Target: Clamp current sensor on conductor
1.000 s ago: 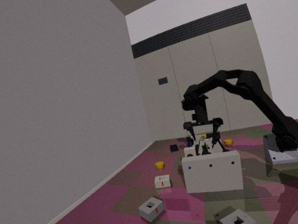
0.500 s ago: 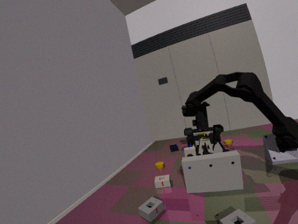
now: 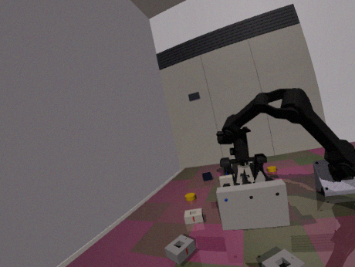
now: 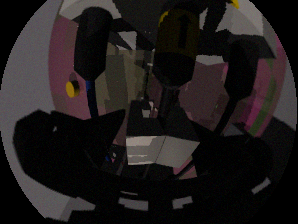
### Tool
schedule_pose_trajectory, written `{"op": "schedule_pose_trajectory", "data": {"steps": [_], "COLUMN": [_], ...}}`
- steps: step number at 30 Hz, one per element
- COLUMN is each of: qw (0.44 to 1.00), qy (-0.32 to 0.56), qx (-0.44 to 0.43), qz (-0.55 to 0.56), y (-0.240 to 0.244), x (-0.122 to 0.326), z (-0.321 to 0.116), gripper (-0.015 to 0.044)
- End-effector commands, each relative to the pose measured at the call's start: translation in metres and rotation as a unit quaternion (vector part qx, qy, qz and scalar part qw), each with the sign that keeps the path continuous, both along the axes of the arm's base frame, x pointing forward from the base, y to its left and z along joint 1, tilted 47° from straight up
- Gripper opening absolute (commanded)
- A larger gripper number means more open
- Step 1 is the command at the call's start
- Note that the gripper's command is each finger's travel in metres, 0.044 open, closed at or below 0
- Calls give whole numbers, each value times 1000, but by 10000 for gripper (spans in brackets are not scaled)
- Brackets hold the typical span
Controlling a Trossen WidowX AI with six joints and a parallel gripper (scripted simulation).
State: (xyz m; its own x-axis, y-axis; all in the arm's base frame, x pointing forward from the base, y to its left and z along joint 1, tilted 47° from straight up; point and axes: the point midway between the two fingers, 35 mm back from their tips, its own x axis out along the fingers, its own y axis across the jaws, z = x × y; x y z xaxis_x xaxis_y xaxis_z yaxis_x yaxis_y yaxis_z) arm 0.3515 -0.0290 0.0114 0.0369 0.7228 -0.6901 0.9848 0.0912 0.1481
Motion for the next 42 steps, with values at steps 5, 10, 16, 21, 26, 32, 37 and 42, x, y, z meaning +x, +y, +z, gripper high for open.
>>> {"op": "schedule_pose_trajectory", "data": {"steps": [5, 10, 16, 21, 26, 32, 37, 42], "qw": [1000, 1000, 1000, 1000, 1000, 1000, 1000, 1000], "qy": [0, 0, 0, 0, 0, 0, 0, 0], "qx": [0, 0, 0, 0, 0, 0, 0, 0], "qz": [-1, -1, -1, -1, -1, -1, -1, -1], "y": [-1, -1, -1, -1, -1, -1, -1, -1], "x": [0, 0, 0, 0, 0, 0, 0, 0], "z": [1, 1, 1, 1, 1, 1, 1, 1], "gripper": [354, 321, 281, 247, 116, 0, 0, 0]}}
